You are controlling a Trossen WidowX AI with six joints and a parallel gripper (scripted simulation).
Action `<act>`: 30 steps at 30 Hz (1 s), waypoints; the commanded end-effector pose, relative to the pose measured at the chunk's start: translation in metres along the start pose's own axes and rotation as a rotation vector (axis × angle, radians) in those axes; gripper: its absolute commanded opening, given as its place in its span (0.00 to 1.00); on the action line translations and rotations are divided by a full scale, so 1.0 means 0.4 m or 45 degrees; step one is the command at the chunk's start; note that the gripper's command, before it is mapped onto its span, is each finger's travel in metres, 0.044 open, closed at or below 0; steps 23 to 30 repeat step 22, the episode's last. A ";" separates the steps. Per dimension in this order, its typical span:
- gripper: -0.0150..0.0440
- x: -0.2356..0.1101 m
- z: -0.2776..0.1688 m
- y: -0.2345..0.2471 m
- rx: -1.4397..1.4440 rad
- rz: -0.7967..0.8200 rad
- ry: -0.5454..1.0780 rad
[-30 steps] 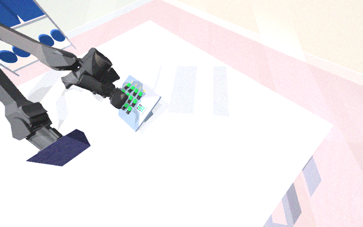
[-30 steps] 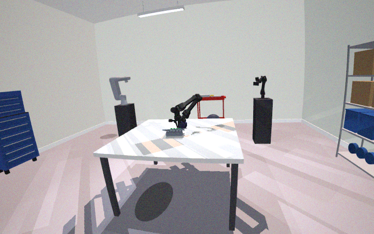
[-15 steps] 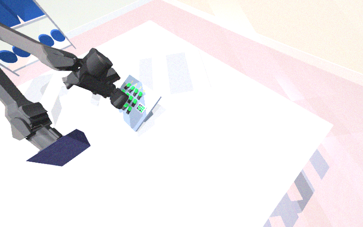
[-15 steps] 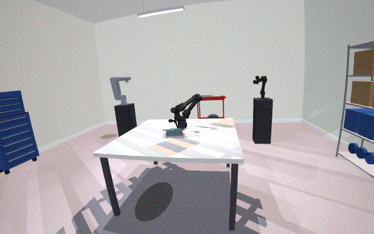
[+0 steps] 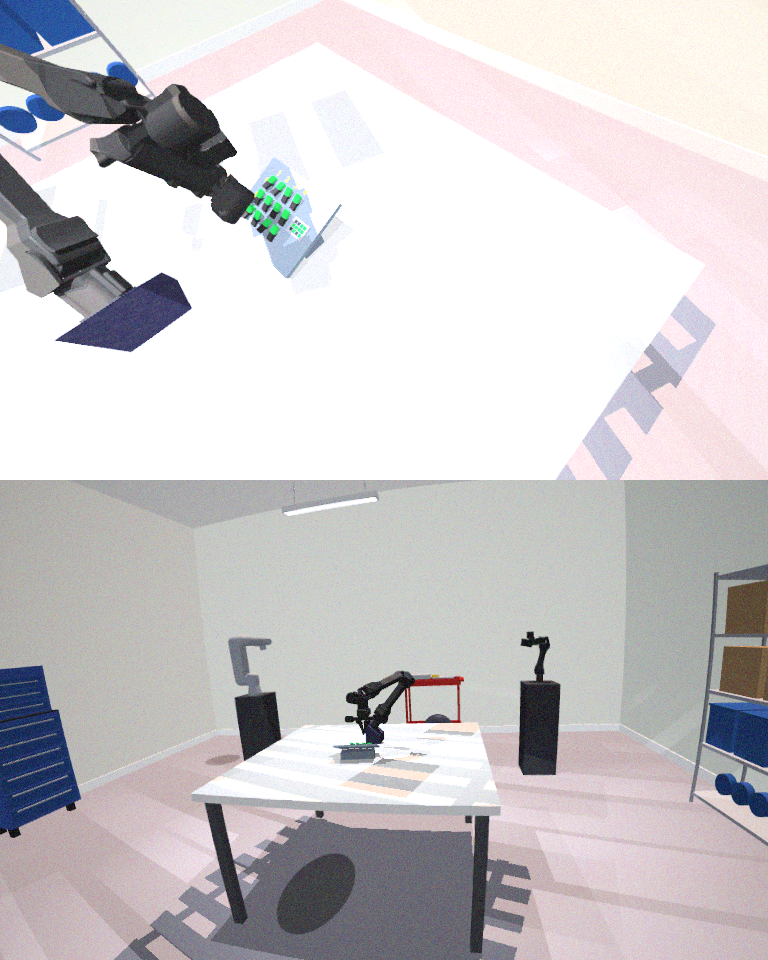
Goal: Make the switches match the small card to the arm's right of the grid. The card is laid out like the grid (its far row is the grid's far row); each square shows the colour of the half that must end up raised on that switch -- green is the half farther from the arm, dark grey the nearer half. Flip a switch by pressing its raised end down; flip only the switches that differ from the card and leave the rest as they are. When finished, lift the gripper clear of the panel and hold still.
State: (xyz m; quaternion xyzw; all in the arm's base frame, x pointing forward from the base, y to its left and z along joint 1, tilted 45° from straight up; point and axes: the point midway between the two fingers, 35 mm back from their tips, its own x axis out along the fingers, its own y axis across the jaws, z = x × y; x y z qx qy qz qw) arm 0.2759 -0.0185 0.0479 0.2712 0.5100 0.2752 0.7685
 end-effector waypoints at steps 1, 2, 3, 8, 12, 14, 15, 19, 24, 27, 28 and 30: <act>0.25 -0.043 0.001 0.007 -0.012 0.000 0.006; 0.25 -0.043 0.001 0.007 -0.012 0.000 0.006; 0.25 -0.043 0.001 0.007 -0.012 0.000 0.006; 0.25 -0.060 0.024 -0.030 -0.012 -0.001 0.006; 0.25 -0.060 0.024 -0.030 -0.012 -0.001 0.006; 0.25 -0.060 0.024 -0.030 -0.012 -0.001 0.006; 0.25 -0.060 0.024 -0.030 -0.012 -0.001 0.006; 0.25 -0.060 0.024 -0.030 -0.012 -0.001 0.006; 0.25 -0.060 0.024 -0.030 -0.012 -0.001 0.006; 0.25 -0.060 0.024 -0.030 -0.012 -0.001 0.006; 0.25 -0.060 0.024 -0.030 -0.012 -0.001 0.006; 0.25 -0.060 0.024 -0.030 -0.012 -0.001 0.006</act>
